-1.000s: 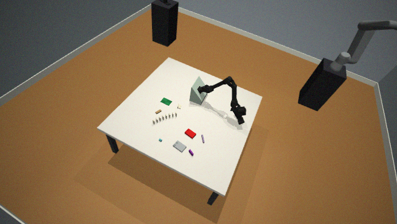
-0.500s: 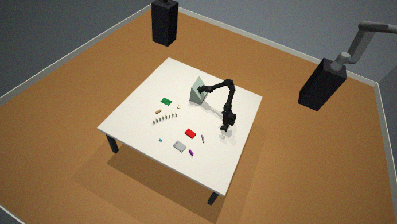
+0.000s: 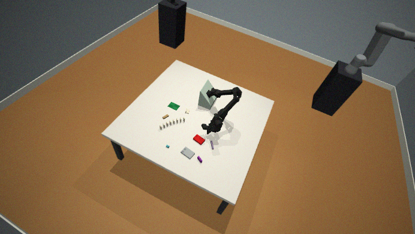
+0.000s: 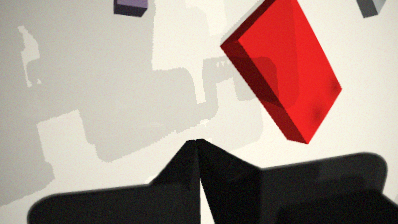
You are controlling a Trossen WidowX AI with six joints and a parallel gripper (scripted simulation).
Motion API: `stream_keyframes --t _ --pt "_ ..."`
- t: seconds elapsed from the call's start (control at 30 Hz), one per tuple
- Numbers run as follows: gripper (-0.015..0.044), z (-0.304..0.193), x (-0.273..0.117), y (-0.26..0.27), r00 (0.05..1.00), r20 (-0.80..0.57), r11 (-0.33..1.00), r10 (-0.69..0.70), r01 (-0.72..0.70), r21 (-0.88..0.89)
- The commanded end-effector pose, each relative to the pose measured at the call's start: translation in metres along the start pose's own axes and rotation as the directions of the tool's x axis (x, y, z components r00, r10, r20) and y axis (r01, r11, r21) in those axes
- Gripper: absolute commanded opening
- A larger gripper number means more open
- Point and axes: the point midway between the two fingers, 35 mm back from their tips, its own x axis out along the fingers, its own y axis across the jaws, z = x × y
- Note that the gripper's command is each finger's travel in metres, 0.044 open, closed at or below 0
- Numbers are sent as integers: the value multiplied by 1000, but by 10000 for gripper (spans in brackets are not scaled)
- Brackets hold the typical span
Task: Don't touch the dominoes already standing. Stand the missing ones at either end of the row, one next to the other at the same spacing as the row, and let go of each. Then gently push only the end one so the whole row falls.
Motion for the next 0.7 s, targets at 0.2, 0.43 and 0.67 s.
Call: stream_keyframes --t 0.2,0.43,0.67 --pt "0 -128 -17 -111 966 -257 793 -13 167 586" --pt "0 -230 -48 -141 932 -343 363 122 279 889" --pt "0 -316 -81 -122 913 -244 -230 326 327 917"
